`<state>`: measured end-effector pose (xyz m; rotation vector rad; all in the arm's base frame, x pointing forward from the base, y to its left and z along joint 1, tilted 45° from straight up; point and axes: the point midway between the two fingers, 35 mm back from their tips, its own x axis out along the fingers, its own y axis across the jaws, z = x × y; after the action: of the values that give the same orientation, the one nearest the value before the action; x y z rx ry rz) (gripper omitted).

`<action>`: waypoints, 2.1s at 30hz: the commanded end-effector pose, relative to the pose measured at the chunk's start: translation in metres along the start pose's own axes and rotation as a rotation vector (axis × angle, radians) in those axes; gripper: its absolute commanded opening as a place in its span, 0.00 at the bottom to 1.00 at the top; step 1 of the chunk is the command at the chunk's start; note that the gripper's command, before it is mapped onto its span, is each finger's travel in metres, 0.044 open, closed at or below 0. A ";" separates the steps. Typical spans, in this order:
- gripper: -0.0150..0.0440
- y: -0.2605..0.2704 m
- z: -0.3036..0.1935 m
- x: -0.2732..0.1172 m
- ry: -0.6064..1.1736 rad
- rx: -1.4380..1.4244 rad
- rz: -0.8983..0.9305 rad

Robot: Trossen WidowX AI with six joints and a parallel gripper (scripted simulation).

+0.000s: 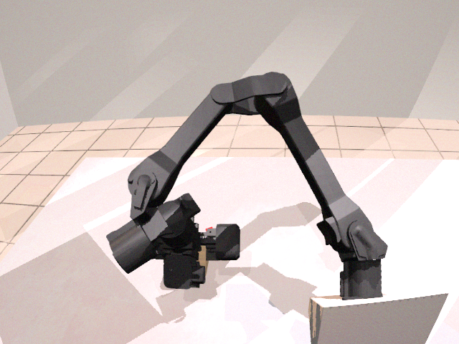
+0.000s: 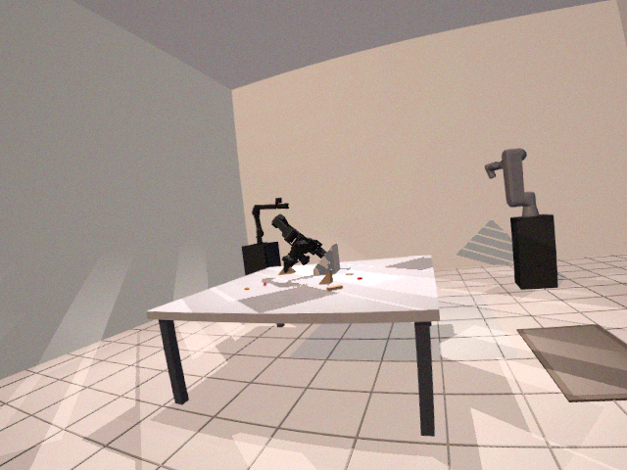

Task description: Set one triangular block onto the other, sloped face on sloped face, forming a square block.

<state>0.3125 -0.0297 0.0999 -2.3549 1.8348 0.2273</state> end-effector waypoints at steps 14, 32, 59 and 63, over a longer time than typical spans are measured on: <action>0.25 0.002 -0.023 -0.026 0.008 -0.007 -0.001; 0.25 0.015 -0.031 -0.014 -0.524 0.039 0.133; 0.25 -0.012 -0.021 -0.047 -0.762 0.057 0.008; 0.25 -0.019 -0.010 -0.061 -0.767 0.057 0.009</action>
<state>0.3123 0.0136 0.1268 -1.8313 1.4481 0.9134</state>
